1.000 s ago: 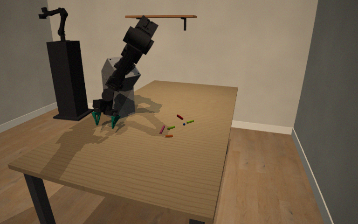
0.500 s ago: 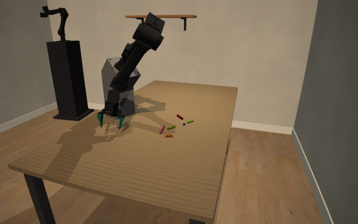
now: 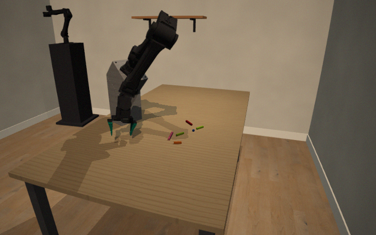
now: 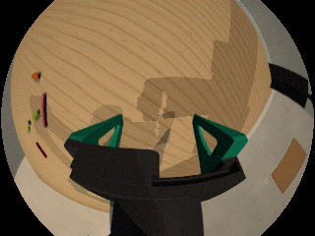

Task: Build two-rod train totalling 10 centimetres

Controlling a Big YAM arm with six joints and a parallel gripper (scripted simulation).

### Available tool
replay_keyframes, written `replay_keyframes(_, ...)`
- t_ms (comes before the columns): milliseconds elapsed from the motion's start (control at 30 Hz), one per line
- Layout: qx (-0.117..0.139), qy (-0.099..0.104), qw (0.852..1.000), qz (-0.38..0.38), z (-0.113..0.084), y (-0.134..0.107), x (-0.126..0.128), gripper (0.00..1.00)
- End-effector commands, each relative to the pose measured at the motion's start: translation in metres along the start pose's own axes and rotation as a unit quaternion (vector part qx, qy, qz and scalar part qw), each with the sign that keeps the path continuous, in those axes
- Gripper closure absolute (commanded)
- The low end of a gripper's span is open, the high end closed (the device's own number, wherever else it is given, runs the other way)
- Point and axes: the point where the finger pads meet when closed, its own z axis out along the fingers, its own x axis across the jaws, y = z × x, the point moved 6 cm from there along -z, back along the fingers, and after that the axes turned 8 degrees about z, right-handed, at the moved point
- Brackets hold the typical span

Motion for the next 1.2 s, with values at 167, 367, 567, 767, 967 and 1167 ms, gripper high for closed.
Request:
replay_keyframes(167, 0.006, 0.009, 0.991, -0.131, -0.002, 0.008, 0.022, 0.0)
replay_keyframes(367, 0.01, 0.014, 0.983, -0.185, -0.003, 0.009, 0.032, 0.0)
replay_keyframes(567, 0.012, 0.02, 0.971, -0.239, -0.004, 0.011, 0.042, 0.0)
replay_keyframes(767, 0.013, 0.025, 0.956, -0.292, -0.005, 0.013, 0.053, 0.0)
replay_keyframes(967, 0.013, 0.031, 0.938, -0.344, -0.006, 0.015, 0.063, 0.0)
replay_keyframes(1167, 0.013, 0.036, 0.918, -0.395, -0.008, 0.016, 0.073, 0.0)
